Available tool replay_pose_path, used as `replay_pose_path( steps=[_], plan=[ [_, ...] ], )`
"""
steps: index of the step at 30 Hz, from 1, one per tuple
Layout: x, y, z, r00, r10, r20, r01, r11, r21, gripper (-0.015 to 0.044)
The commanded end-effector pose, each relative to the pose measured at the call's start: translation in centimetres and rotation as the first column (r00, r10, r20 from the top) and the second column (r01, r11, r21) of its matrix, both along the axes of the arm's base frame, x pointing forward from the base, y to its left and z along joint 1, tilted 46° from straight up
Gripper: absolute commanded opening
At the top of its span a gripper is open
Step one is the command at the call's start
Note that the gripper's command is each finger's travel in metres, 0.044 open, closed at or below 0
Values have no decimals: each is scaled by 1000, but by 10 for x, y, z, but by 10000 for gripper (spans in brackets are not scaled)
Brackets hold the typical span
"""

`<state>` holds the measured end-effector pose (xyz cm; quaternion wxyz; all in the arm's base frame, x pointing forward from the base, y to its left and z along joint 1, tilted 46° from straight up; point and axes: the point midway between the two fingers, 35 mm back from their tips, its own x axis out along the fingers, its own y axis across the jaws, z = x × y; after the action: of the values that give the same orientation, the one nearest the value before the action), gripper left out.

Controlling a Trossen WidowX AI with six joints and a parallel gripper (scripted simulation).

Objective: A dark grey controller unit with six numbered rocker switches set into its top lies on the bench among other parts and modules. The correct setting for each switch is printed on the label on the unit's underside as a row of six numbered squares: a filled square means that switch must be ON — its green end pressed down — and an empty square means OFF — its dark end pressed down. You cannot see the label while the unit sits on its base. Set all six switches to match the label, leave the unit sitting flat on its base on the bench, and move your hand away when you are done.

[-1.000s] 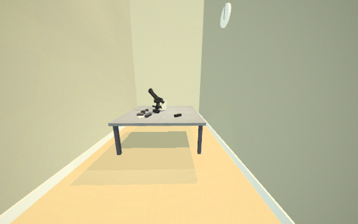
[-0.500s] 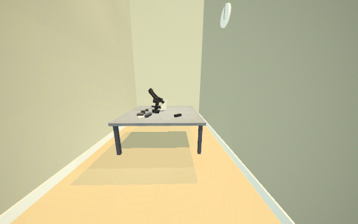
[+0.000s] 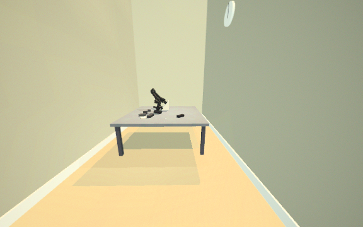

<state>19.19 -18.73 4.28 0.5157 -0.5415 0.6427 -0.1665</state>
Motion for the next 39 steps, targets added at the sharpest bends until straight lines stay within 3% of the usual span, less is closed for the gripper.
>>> replay_pose_path(
  steps=[1, 12, 22, 39],
  plan=[
    [9, -3, 5, 1000, 5, 17, -5, 1000, -2, 0],
    [-28, 76, -5, 1000, 0, 12, 0, 1000, 12, 0],
    [-29, 79, -2, 1000, 2, 9, -3, 1000, 8, 0],
    [67, 79, 14, 975, -41, -218, 89, 973, 213, 0]
  ],
)
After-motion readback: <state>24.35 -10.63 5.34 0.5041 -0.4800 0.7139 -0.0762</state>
